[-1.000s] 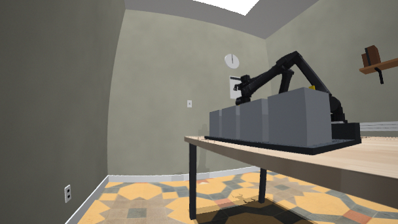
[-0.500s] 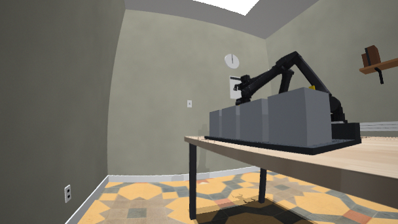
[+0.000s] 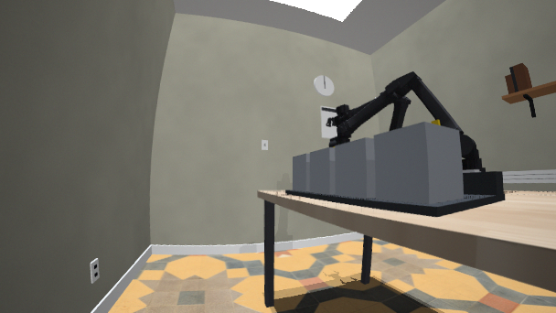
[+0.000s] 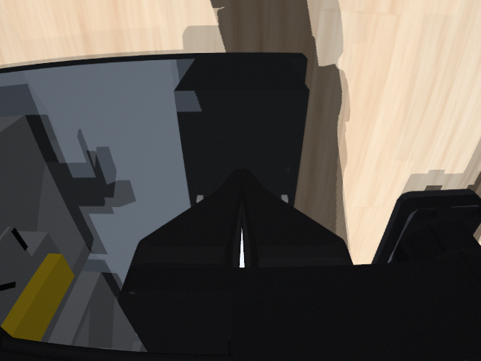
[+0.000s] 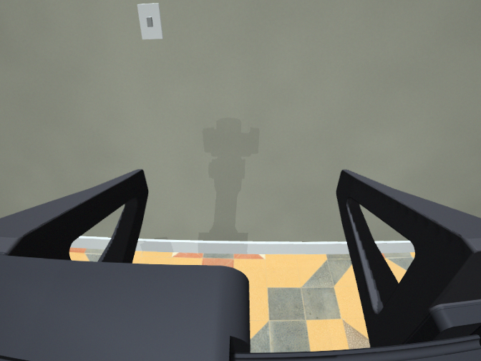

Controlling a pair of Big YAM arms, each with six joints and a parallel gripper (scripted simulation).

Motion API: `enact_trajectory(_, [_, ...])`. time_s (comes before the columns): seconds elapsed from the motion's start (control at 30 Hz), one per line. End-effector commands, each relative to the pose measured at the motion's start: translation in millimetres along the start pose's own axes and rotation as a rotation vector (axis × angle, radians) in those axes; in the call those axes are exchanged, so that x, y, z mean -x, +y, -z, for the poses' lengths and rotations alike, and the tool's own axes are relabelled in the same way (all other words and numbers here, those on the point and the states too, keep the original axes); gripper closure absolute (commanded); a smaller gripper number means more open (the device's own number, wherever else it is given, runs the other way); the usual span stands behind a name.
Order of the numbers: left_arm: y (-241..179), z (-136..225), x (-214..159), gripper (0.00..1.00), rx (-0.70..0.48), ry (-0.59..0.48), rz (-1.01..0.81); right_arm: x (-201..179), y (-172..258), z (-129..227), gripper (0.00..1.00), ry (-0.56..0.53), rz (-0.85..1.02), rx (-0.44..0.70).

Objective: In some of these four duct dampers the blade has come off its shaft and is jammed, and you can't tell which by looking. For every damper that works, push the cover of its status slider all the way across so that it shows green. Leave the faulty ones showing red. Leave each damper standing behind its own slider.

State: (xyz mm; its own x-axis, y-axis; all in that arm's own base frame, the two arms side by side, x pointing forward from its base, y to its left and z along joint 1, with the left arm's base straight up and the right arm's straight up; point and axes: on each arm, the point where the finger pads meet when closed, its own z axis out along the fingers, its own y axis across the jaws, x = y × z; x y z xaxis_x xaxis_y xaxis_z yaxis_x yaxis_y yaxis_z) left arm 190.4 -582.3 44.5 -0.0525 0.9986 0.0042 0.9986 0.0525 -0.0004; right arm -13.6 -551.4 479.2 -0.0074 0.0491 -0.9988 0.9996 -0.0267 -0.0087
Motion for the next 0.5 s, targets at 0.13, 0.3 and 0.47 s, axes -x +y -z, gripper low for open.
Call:
enact_trajectory(0.13, [-4.0,1.4,8.4,1.0,0.005,-0.018,0.001,21.0,-5.6,7.7,0.0,-0.049,-0.009,-0.007])
enact_trajectory(0.3, [-4.0,1.3,7.9,1.0,0.004,-0.017,0.001,21.0,-5.6,7.7,0.0,-0.049,-0.009,-0.007])
enact_trajectory(0.47, [-4.3,1.0,6.1,1.0,0.004,-0.015,0.001,21.0,-5.6,7.7,0.0,-0.049,-0.009,-0.007])
